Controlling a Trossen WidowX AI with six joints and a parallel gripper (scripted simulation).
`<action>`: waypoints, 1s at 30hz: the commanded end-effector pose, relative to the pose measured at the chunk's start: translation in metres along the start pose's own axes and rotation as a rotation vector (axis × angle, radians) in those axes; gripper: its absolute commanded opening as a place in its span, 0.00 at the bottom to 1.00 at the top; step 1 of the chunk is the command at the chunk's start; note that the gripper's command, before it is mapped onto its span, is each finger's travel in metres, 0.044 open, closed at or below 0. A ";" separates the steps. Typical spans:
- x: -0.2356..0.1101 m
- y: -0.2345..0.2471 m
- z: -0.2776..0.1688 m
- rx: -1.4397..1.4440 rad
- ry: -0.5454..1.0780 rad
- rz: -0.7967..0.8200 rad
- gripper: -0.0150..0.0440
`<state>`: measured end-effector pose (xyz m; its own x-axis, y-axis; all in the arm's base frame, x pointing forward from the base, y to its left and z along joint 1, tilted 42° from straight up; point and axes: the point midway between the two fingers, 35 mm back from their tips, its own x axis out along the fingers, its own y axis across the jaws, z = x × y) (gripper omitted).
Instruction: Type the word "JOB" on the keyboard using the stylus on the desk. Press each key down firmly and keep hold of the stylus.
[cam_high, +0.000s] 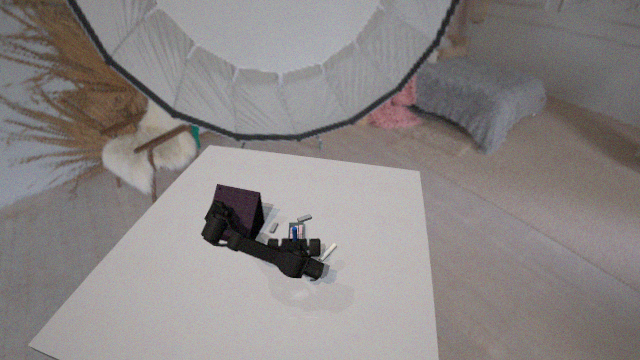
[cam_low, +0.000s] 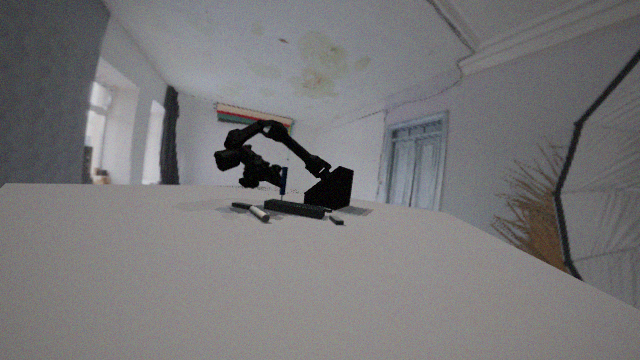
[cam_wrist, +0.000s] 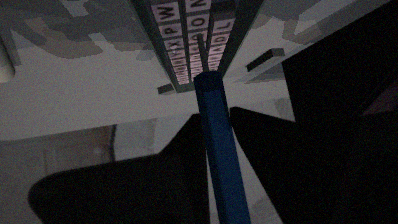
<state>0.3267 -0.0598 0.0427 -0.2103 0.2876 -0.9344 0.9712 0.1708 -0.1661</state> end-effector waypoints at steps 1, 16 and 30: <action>0.001 0.000 0.002 -0.004 -0.003 -0.001 0.39; 0.004 0.000 0.007 -0.004 -0.003 -0.001 0.39; 0.006 0.000 0.010 -0.004 -0.003 -0.001 0.39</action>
<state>0.3265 -0.0671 0.0344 -0.2108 0.2884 -0.9340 0.9711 0.1709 -0.1664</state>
